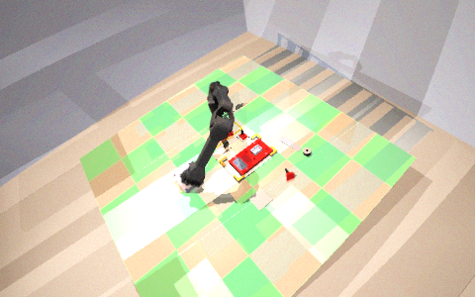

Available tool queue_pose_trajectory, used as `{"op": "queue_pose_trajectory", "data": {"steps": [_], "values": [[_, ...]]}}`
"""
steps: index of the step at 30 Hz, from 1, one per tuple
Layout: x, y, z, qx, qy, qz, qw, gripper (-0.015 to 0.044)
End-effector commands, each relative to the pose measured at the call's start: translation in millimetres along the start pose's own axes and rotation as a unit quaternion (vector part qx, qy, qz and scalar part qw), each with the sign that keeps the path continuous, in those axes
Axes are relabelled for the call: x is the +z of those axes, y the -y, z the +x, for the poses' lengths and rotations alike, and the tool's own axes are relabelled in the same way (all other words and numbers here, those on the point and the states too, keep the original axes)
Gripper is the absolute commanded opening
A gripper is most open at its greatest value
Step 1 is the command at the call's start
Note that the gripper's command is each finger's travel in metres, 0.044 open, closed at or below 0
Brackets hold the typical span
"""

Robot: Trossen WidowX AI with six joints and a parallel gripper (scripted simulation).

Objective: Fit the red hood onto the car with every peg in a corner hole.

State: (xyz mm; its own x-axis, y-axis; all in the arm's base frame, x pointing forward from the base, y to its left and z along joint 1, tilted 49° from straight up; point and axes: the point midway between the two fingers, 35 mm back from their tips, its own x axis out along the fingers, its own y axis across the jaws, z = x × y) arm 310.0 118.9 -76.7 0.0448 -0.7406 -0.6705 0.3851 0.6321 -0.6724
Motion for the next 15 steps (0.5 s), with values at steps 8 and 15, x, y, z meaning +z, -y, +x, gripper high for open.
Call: {"op": "queue_pose_trajectory", "data": {"steps": [8, 15], "values": [[-2, 2, 11, -0.005, -0.001, -0.005, 1.0, 0.044], [-1, 3, 16, -0.006, -0.001, -0.005, 1.0, 0.044]]}}
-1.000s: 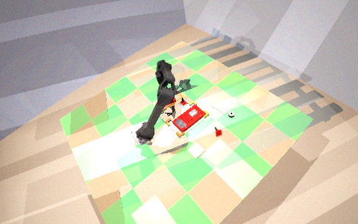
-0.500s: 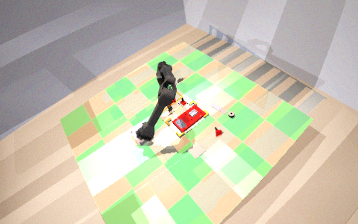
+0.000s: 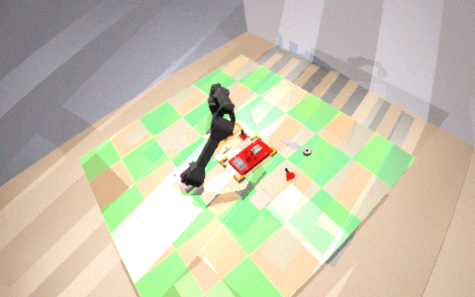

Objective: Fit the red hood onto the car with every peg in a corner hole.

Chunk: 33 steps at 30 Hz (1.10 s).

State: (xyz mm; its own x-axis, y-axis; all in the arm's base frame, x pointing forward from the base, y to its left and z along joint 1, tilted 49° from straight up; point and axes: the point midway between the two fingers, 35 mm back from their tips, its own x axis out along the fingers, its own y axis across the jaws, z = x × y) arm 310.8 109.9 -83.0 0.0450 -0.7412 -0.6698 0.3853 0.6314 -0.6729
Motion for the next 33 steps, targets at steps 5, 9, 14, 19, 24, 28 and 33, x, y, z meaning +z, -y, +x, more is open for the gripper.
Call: {"op": "queue_pose_trajectory", "data": {"steps": [5, 9, 14, 19, 24, 28, 33], "values": [[-2, 2, 9, -0.005, -0.001, -0.005, 1.0, 0.044], [-2, 3, 11, -0.005, -0.001, -0.005, 1.0, 0.044], [-2, 3, 15, -0.006, -0.001, -0.005, 1.0, 0.044], [-2, 4, 19, -0.006, -0.001, -0.005, 1.0, 0.044], [-2, 5, 22, -0.006, 0.0, -0.005, 1.0, 0.044], [-2, 5, 22, -0.006, 0.0, -0.005, 1.0, 0.044], [-2, 5, 24, -0.006, 0.0, -0.005, 1.0, 0.044]]}}
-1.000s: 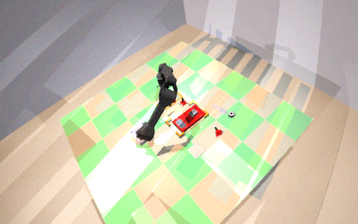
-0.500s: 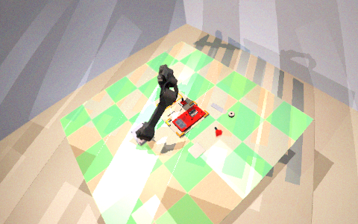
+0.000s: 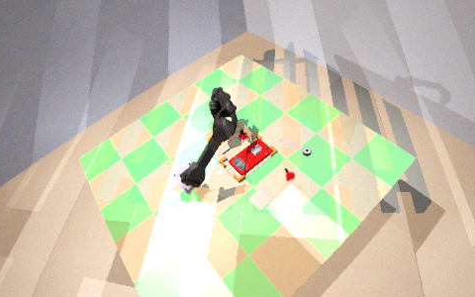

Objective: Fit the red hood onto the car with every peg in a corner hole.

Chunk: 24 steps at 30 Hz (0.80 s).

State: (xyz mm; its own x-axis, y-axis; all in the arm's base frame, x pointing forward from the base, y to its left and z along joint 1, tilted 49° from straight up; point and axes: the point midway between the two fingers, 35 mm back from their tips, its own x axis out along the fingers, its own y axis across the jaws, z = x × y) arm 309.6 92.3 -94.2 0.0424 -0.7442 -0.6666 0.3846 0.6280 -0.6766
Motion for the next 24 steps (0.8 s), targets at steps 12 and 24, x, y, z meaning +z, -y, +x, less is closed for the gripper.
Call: {"op": "queue_pose_trajectory", "data": {"steps": [12, 24], "values": [[-2, 1, 9, -0.004, 0.0, -0.004, 1.0, 0.044], [-2, 1, 15, -0.004, 0.0, -0.004, 1.0, 0.044]]}}
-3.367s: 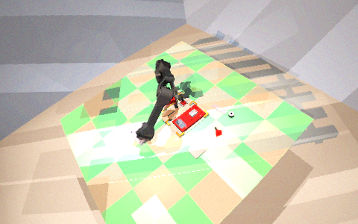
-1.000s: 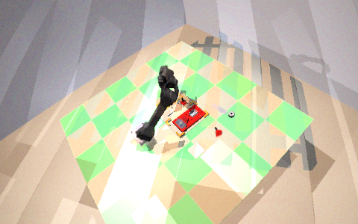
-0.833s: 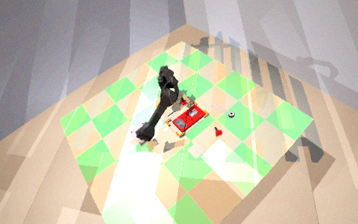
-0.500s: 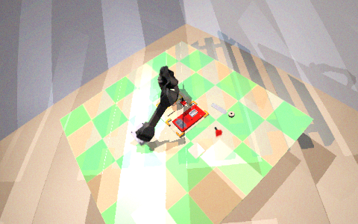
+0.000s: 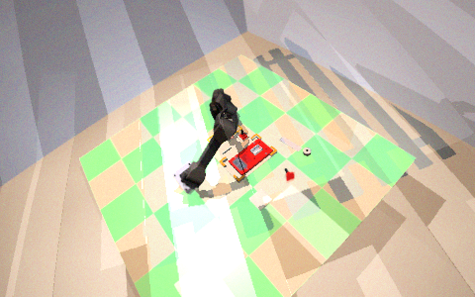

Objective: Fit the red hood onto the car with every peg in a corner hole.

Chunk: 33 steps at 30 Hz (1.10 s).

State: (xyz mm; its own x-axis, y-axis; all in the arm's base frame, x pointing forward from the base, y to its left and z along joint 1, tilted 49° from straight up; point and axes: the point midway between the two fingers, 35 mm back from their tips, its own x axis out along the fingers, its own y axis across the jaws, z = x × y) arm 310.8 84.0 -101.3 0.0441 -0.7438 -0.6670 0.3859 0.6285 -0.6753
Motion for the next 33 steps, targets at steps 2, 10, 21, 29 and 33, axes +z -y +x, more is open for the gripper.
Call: {"op": "queue_pose_trajectory", "data": {"steps": [2, 10, 21, 29, 33], "values": [[-2.3, 0.8, 5.1, -0.004, -0.001, -0.005, 1.0, 0.044], [-2.3, 0.9, 9.0, -0.005, -0.001, -0.005, 1.0, 0.044], [-0.2, 0.4, 8.1, -0.001, 0.0, 0.0, 1.0, 0.0355], [-0.2, 0.4, 8.1, -0.001, 0.0, 0.0, 1.0, 0.0301], [-0.4, 0.3, 6.9, -0.001, 0.0, -0.001, 1.0, 0.0216]]}}
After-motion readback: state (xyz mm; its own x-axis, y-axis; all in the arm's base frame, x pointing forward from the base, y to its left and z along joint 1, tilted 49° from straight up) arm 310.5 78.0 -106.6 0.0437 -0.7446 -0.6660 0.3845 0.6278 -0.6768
